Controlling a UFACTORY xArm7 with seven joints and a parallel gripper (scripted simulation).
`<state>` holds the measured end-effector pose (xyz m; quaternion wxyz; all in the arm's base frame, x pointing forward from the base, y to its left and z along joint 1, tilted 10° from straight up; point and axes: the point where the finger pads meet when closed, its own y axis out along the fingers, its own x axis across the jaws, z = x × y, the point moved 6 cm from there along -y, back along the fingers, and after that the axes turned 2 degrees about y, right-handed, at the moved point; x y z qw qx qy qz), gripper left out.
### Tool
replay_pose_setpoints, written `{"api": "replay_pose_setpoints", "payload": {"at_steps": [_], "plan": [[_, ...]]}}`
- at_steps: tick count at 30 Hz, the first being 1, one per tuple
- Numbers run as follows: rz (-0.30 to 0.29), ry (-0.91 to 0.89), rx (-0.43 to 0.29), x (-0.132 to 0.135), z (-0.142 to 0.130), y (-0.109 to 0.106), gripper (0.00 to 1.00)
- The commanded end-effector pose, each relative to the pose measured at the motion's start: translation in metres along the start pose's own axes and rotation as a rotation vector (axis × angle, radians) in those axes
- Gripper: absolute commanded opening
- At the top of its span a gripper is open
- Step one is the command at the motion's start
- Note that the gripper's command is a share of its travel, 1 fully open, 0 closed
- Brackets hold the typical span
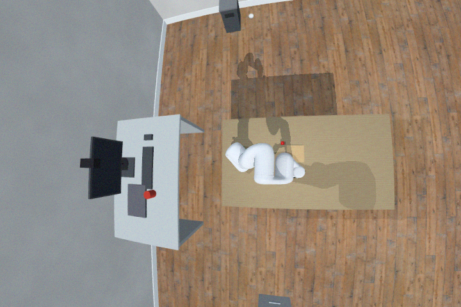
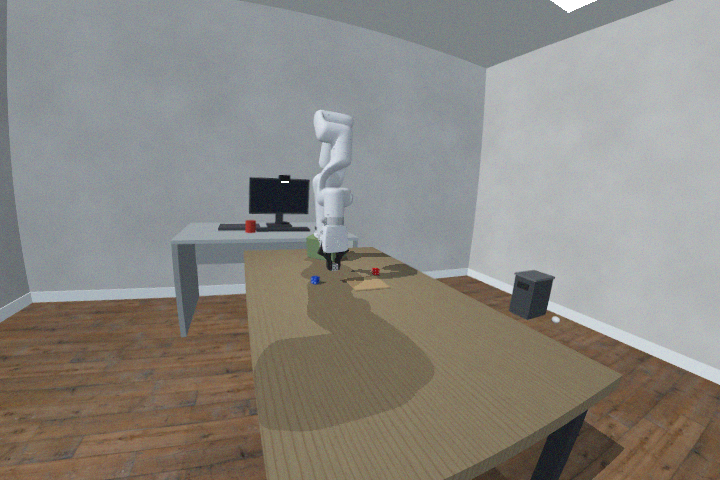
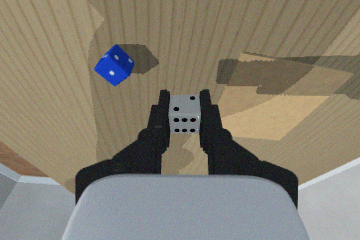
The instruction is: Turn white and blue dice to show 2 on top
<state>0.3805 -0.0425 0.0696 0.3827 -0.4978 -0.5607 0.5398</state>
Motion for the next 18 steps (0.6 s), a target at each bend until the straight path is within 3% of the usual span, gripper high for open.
{"api": "replay_pose_setpoints", "payload": {"at_steps": [1,18], "plan": [[0.025,0.002,0.025,0.001,-0.003,-0.024,0.21],[0.024,0.002,0.026,0.002,-0.004,-0.045,0.21]]}}
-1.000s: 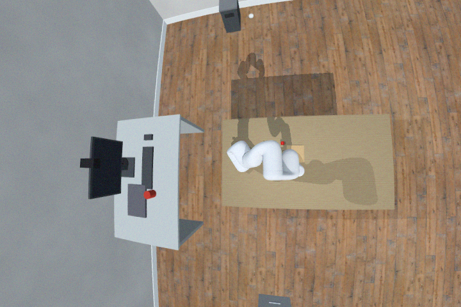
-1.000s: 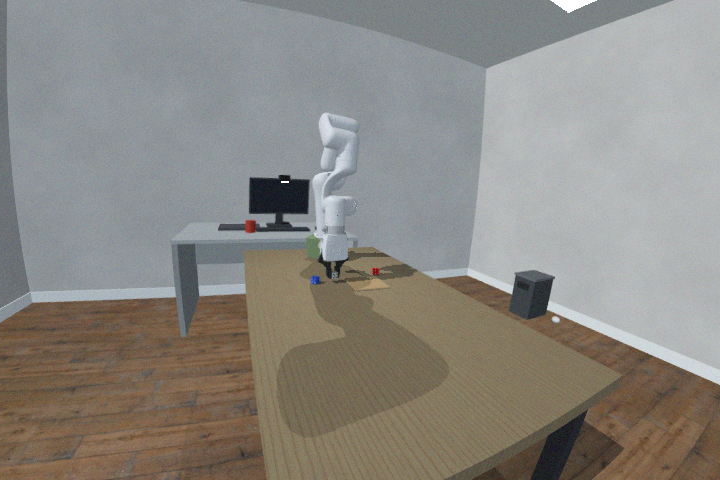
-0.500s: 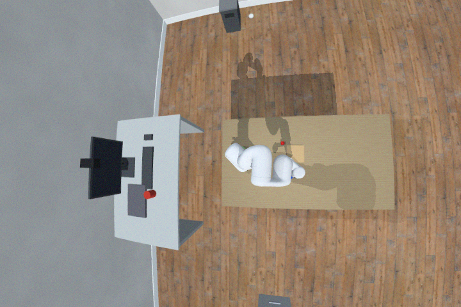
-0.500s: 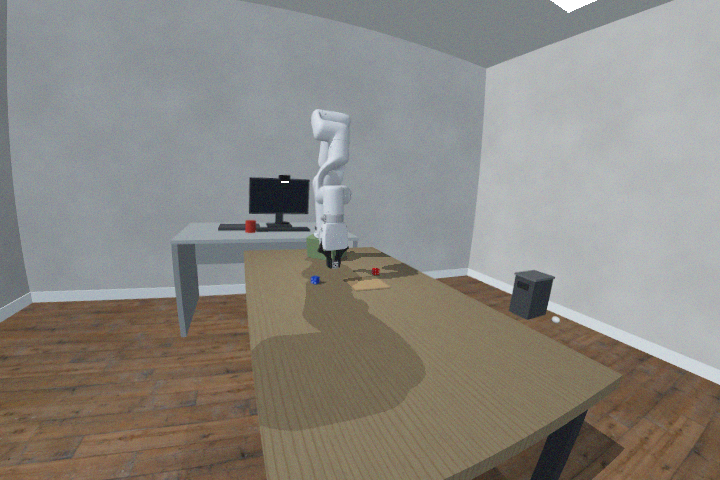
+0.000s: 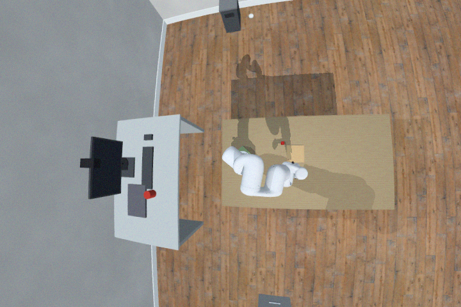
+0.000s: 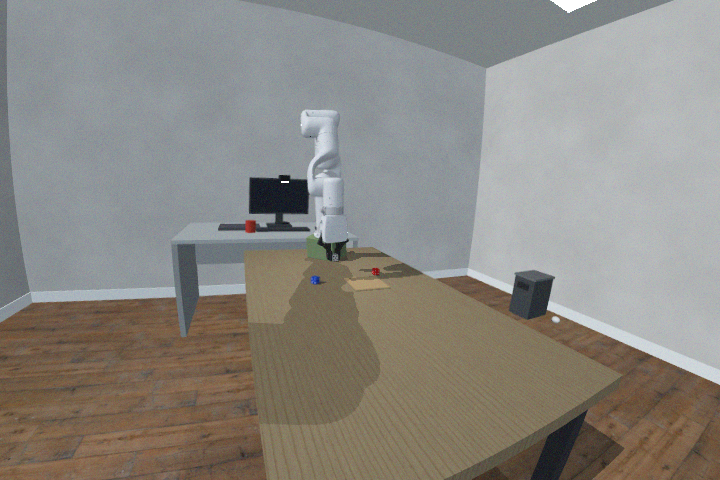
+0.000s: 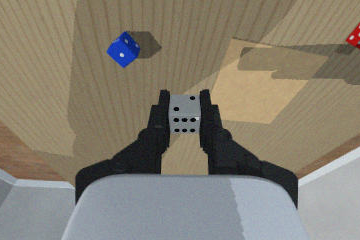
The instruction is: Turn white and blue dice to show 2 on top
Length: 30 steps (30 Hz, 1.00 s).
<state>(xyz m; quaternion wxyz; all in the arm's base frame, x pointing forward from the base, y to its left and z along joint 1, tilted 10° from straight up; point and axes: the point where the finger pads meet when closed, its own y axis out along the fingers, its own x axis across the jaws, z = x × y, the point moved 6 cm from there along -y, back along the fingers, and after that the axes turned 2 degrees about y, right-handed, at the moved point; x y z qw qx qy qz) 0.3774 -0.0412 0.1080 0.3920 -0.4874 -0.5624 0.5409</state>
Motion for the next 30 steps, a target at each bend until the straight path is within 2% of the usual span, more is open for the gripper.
{"api": "replay_pose_setpoints", "payload": {"at_steps": [1,30], "plan": [[0.047,0.005,0.009,0.0044,-0.0016,-0.0066,0.21],[0.047,-0.026,0.009,0.0046,-0.0019,-0.0122,0.21]]}}
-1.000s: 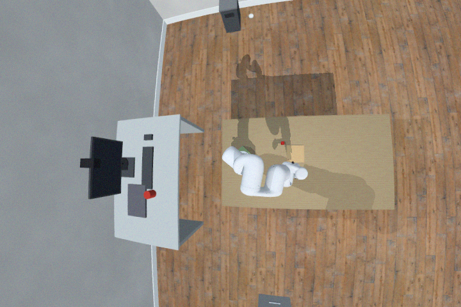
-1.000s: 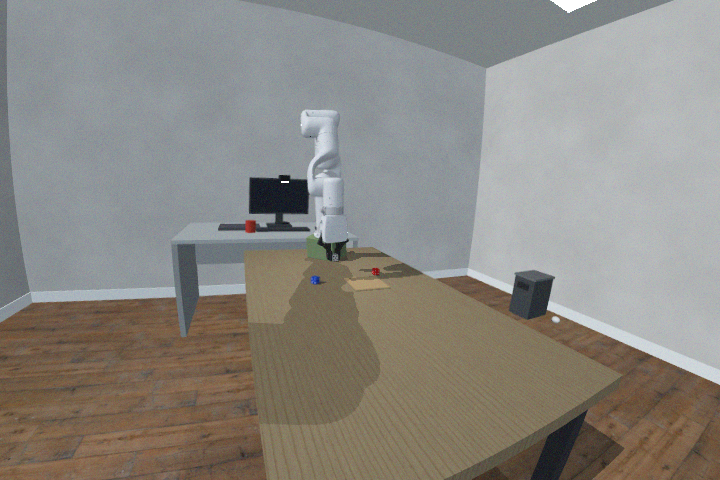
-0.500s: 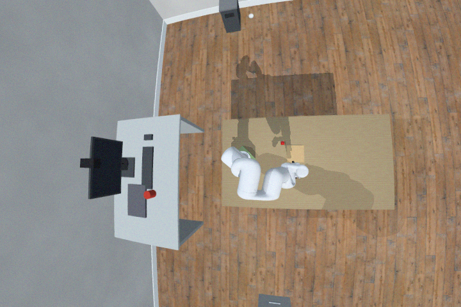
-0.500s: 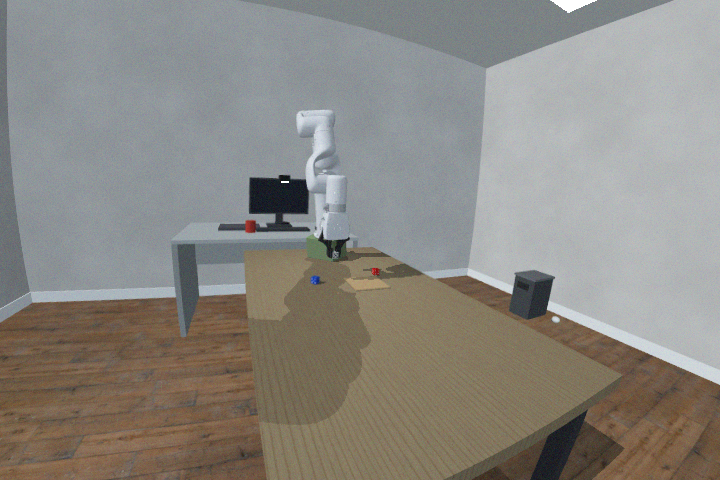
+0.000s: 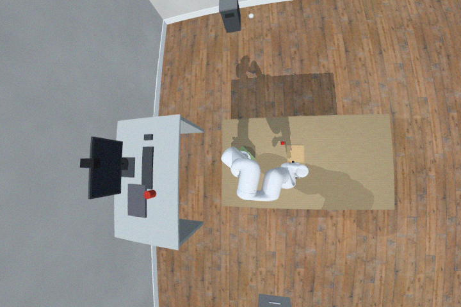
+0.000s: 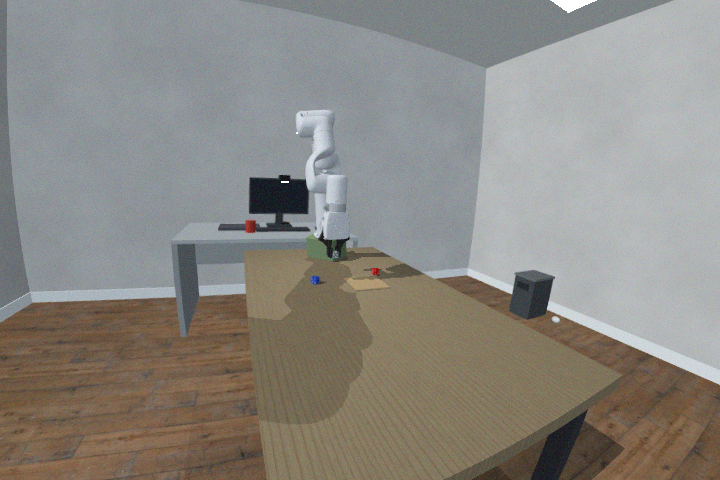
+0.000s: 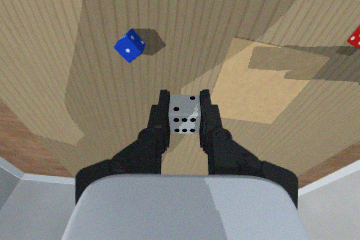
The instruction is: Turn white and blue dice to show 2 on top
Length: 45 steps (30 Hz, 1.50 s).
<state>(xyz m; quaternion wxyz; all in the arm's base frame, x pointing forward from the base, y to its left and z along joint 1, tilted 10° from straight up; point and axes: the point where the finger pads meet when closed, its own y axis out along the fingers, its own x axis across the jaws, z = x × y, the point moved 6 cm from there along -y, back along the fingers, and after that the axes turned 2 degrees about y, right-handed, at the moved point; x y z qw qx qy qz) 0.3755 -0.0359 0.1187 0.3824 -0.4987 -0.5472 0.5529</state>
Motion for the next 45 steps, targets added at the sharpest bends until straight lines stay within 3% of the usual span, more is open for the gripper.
{"api": "replay_pose_setpoints", "payload": {"at_steps": [1,24,27,28,42,45], "plan": [[-0.001,-0.049,-0.004,0.0,-0.0016,-0.0014,0.21],[-0.01,-0.728,-0.013,0.0003,-0.0065,-0.0069,0.21],[-0.01,-0.737,-0.014,0.0003,-0.0066,-0.007,0.21],[-0.01,-0.832,-0.015,0.0,-0.0071,-0.0071,0.21],[-0.008,-1.23,-0.017,-0.0015,-0.0086,-0.0057,0.21],[-0.008,-1.23,-0.017,-0.0015,-0.0086,-0.0057,0.21]]}}
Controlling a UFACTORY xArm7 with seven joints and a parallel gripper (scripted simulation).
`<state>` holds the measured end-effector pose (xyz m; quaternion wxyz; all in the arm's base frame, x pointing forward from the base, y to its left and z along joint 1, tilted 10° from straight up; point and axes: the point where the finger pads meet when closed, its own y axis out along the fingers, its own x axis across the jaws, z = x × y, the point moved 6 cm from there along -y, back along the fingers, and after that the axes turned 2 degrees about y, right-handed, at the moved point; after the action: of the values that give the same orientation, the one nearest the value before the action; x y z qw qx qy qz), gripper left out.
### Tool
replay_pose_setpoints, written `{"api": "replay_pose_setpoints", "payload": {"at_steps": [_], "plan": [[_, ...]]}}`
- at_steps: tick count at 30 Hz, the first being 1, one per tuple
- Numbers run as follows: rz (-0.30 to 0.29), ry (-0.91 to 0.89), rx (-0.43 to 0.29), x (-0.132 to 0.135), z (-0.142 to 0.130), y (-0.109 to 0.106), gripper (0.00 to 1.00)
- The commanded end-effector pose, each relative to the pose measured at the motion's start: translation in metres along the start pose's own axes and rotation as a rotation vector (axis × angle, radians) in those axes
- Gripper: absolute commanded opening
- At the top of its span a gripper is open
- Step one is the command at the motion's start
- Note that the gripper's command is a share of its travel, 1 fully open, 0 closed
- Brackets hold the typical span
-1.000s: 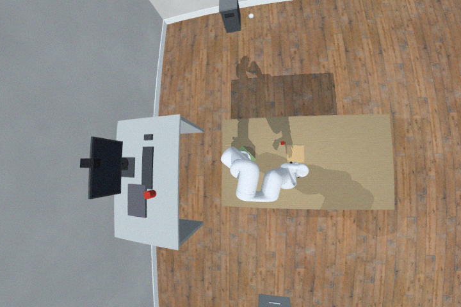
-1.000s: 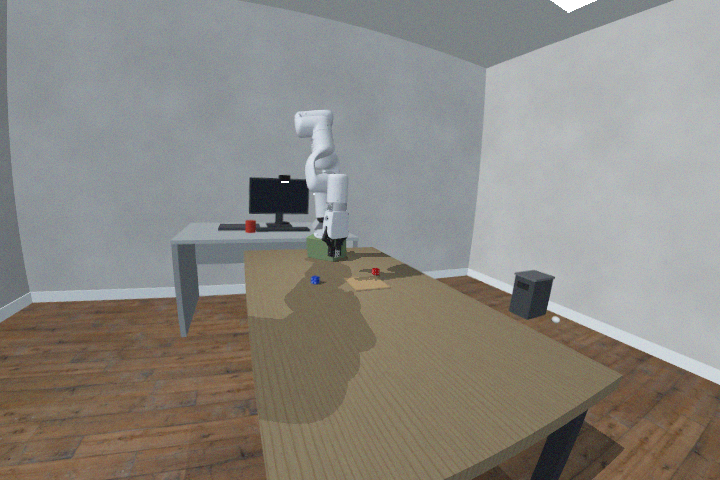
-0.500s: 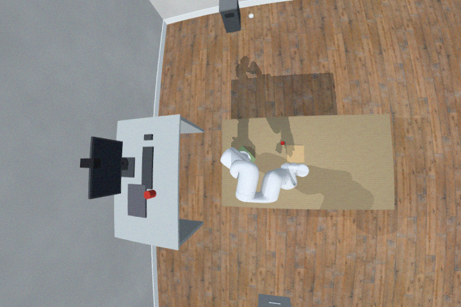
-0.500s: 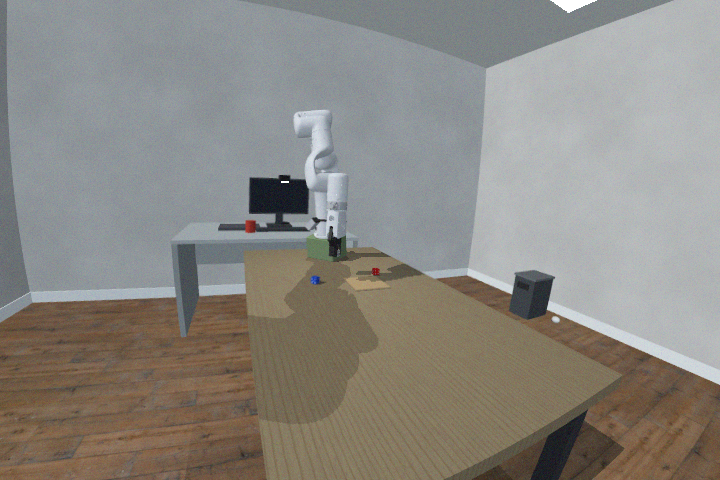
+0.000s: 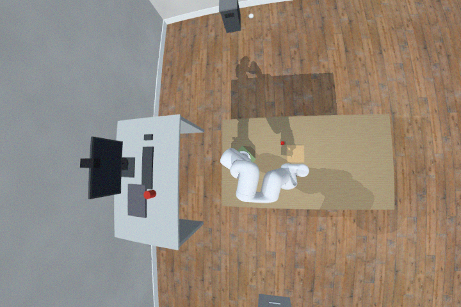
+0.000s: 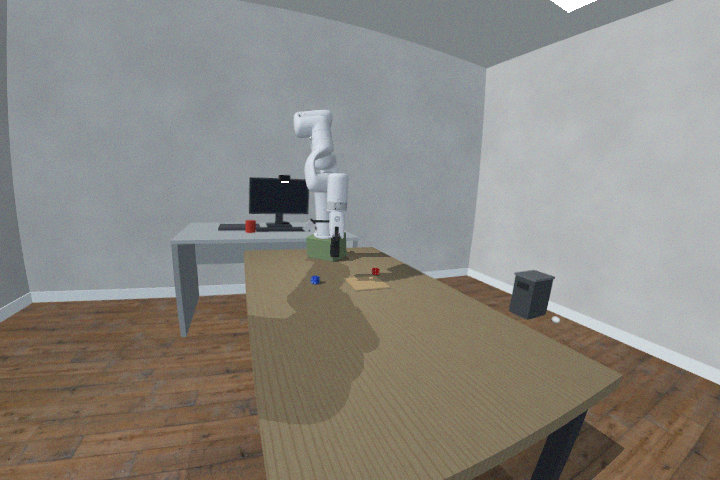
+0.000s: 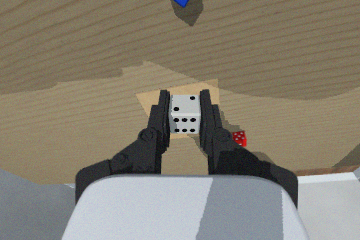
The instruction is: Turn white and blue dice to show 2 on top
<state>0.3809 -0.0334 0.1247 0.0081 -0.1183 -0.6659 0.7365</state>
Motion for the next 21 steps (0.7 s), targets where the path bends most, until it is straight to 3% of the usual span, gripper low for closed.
{"api": "replay_pose_setpoints", "payload": {"at_steps": [1,21], "plan": [[-0.019,-0.16,-0.019,-0.0033,0.0012,0.0007,0.21],[-0.017,-0.686,-0.017,-0.0053,0.0035,0.0083,0.21]]}}
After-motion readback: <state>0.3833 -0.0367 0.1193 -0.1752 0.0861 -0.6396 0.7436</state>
